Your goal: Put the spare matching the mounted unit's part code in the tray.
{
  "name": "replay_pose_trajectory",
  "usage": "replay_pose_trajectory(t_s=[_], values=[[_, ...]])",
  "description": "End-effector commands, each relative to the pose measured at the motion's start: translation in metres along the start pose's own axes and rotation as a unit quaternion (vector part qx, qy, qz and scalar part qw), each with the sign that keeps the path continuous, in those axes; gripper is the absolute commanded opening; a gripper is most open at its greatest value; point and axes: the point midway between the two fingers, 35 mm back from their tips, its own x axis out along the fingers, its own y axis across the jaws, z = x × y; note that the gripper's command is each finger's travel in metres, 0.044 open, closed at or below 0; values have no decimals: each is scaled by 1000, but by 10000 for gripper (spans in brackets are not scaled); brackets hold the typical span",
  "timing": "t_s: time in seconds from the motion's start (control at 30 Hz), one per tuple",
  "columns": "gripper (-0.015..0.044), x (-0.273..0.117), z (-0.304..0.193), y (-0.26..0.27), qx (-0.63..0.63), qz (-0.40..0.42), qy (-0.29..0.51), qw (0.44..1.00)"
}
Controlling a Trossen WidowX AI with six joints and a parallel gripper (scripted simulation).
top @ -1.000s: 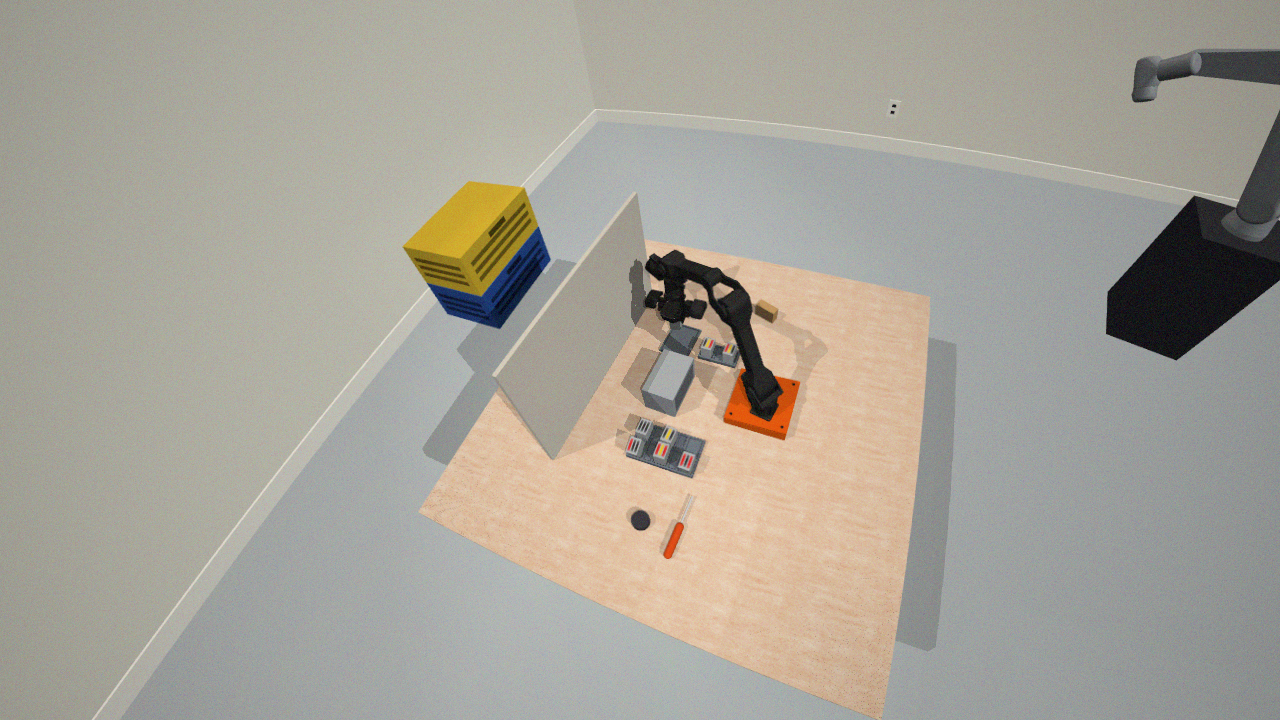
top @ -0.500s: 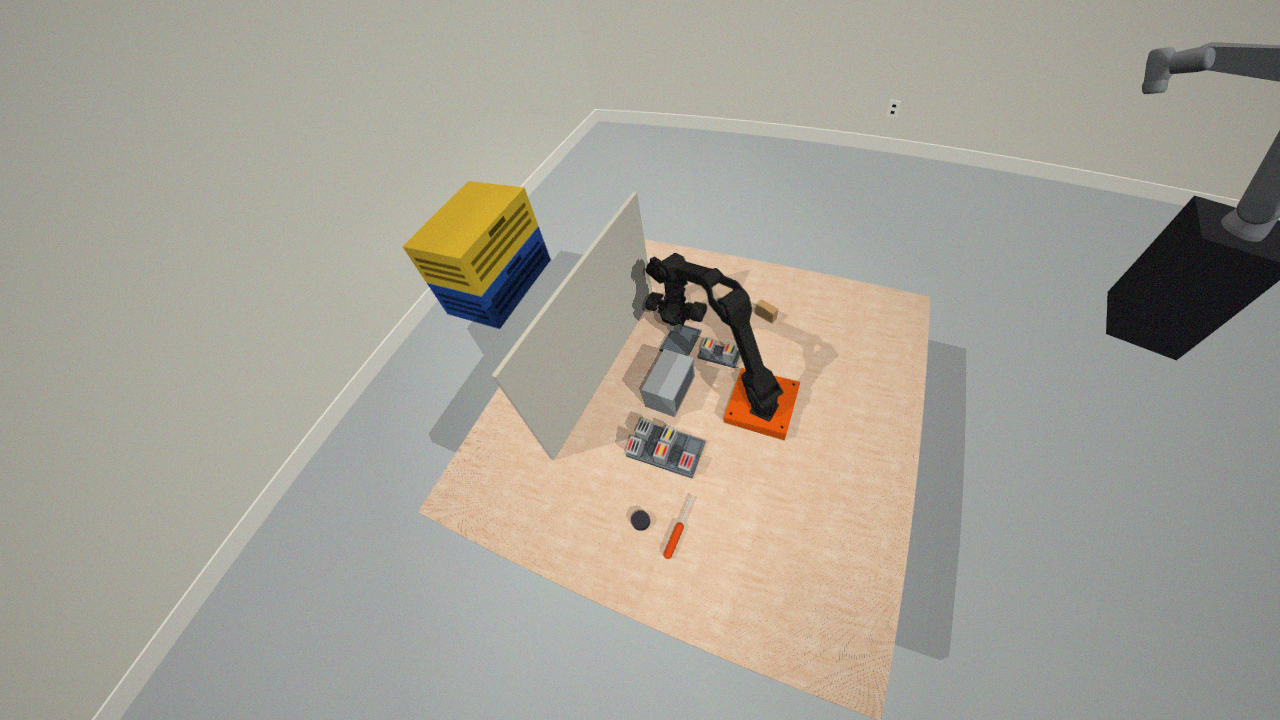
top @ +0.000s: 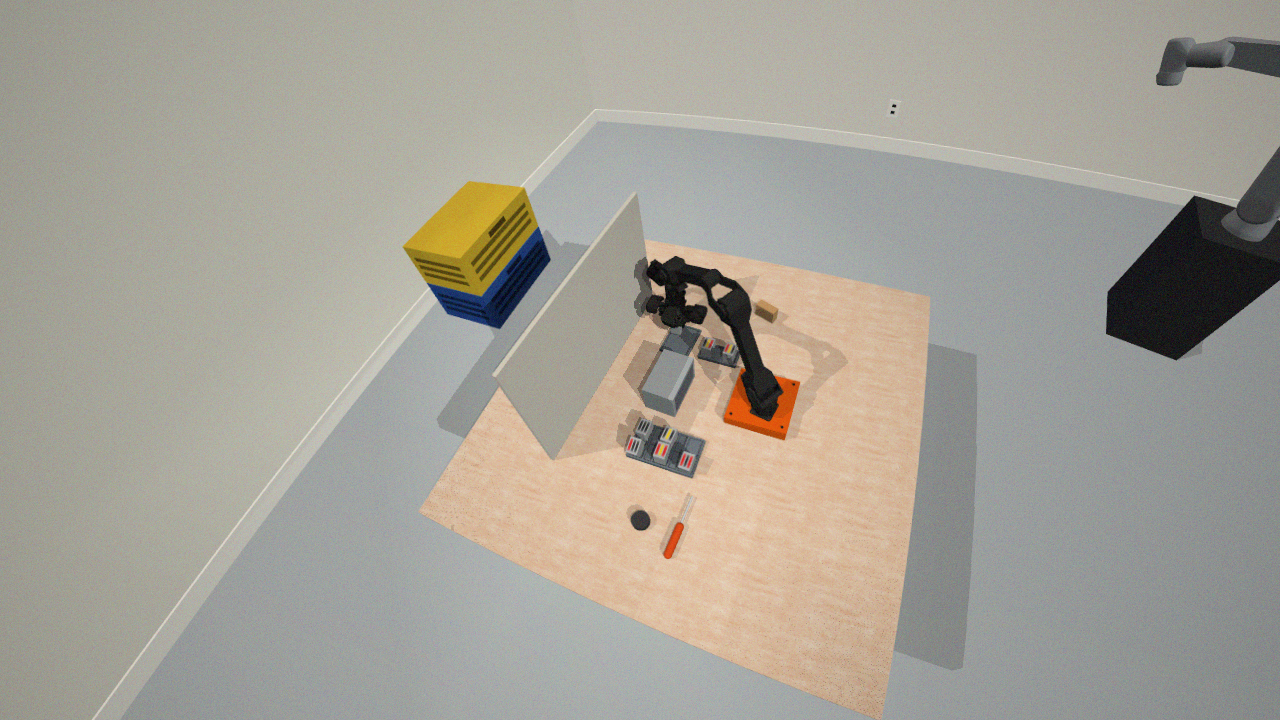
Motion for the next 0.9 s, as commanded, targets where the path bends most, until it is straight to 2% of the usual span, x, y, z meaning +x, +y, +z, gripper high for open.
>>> replay_pose_trajectory(t_s=[0.0,0.87], values=[[0,4,1,1,1,1,-2,1000],[0,24,3,3,1,1,-2,1000]])
